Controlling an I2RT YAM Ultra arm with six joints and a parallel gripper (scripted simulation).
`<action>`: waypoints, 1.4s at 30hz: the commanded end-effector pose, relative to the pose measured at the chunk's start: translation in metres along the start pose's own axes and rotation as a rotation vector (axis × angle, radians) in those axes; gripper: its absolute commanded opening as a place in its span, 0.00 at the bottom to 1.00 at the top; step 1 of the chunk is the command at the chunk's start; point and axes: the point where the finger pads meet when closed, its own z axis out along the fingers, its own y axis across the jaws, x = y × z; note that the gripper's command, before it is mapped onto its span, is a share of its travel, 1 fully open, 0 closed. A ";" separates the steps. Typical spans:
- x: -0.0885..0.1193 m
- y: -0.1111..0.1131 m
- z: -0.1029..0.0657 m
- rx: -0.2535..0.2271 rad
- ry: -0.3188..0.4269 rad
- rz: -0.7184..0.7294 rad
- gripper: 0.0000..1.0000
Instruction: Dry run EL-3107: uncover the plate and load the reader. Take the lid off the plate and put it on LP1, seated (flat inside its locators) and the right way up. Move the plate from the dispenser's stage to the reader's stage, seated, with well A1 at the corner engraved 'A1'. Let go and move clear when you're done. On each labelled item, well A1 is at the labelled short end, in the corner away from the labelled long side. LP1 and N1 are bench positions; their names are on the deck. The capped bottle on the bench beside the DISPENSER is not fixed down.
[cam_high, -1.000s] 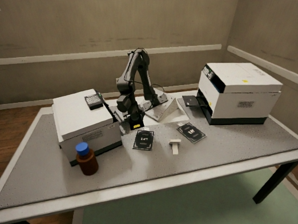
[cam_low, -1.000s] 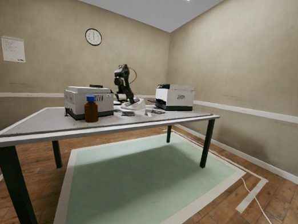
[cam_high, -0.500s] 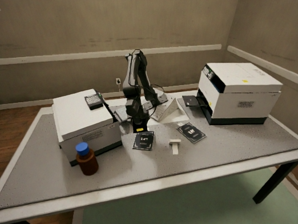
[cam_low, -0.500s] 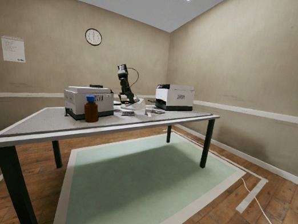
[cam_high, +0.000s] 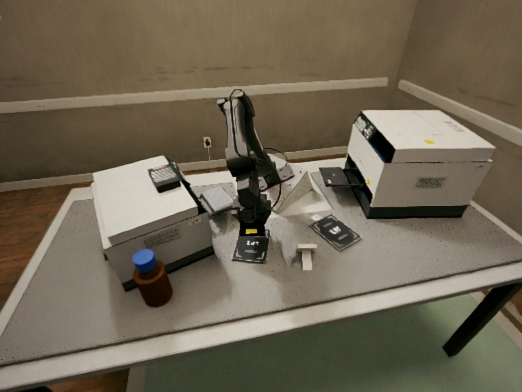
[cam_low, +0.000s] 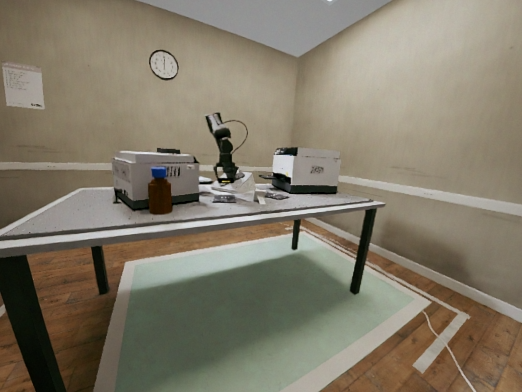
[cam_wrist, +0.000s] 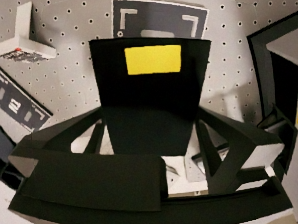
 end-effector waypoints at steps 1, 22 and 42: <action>-0.024 -0.001 -0.012 0.036 -0.069 0.118 0.85; -0.023 -0.006 -0.012 0.043 -0.058 0.113 0.85; -0.024 -0.007 -0.015 0.042 -0.067 0.100 0.85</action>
